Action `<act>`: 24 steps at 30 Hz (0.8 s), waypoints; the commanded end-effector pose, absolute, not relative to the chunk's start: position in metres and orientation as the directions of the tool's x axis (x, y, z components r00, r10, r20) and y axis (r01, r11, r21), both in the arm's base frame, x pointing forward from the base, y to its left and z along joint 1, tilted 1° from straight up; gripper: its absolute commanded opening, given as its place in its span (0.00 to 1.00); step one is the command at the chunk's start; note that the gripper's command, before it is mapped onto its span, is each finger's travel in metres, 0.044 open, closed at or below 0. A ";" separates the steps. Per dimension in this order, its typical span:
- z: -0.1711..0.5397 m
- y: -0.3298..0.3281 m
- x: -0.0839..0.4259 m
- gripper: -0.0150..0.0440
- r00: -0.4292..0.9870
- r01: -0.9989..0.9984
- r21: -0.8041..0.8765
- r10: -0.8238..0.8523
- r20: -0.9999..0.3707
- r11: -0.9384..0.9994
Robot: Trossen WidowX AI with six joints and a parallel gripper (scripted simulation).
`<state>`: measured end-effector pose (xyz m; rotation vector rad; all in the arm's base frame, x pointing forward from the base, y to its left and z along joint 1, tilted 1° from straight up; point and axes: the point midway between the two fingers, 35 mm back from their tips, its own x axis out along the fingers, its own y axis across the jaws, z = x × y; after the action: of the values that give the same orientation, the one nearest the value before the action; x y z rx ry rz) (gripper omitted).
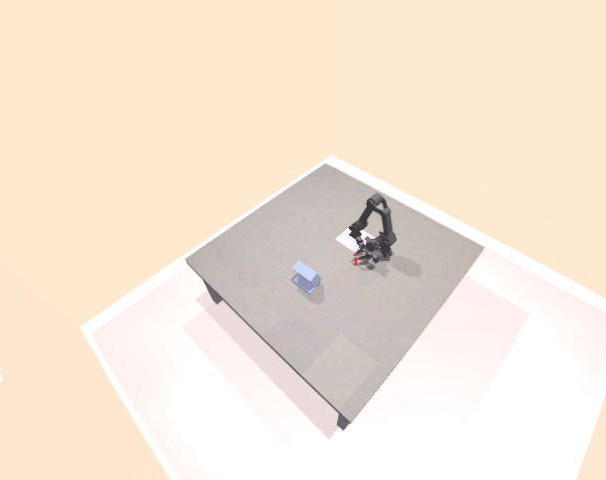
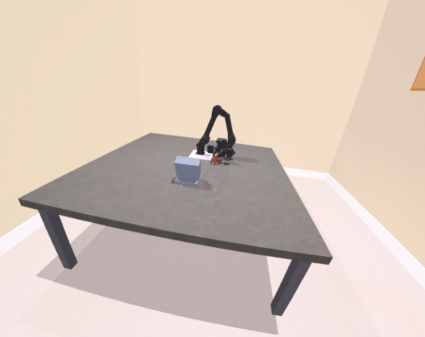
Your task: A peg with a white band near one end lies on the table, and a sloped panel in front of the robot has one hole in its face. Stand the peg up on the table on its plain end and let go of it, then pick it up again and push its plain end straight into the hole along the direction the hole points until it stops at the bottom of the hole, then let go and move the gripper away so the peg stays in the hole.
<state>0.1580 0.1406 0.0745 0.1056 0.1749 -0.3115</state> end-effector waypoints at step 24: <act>0.075 0.141 0.158 1.00 0.937 0.314 0.076 -0.295 -0.187 0.946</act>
<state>0.1580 0.1406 0.0745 0.1057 0.1748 -0.3114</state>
